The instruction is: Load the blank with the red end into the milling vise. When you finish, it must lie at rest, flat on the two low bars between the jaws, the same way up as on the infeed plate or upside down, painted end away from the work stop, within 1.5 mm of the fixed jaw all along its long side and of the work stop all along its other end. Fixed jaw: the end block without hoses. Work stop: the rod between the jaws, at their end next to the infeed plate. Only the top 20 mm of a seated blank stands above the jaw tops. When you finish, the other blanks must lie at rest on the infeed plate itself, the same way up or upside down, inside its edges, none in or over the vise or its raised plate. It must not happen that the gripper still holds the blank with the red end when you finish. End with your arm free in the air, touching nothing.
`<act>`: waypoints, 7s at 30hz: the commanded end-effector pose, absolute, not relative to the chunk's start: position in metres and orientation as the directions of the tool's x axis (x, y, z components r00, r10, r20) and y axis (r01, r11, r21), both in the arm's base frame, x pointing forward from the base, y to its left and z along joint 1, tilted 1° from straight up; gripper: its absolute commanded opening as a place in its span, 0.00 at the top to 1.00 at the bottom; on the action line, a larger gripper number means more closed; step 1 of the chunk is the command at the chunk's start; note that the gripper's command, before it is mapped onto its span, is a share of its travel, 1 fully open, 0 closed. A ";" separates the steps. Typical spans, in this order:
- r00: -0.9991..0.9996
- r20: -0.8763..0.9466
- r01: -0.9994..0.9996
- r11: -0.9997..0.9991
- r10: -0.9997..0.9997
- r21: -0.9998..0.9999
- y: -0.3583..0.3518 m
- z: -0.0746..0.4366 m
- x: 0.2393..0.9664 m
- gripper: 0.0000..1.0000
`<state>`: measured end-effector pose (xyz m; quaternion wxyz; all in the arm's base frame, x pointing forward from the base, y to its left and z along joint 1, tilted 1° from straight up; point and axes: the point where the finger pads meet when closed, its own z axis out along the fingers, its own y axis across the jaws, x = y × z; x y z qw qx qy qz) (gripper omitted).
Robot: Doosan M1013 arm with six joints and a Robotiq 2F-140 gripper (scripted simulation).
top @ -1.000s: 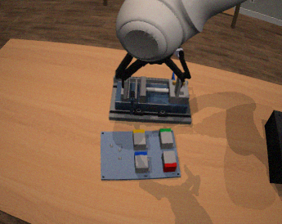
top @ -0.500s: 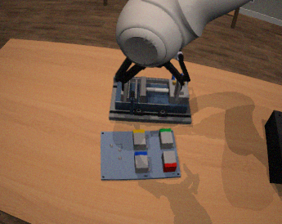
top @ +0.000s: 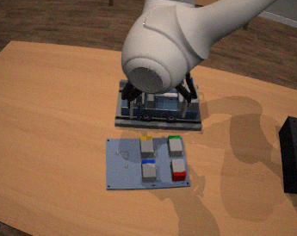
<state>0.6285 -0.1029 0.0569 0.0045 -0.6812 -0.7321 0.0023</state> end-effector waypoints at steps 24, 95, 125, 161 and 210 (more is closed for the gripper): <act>-0.072 0.003 0.997 0.072 0.997 -0.009 -0.120 0.053 0.628 0.00; -0.072 0.004 0.997 0.072 0.997 -0.009 -0.118 0.054 0.628 0.00; -0.072 0.004 0.997 0.072 0.997 -0.009 -0.104 0.081 0.625 0.00; -0.072 0.004 0.997 0.072 0.997 -0.009 -0.056 0.177 0.614 0.00; -0.072 0.004 0.997 0.072 0.997 -0.009 -0.033 0.222 0.608 0.00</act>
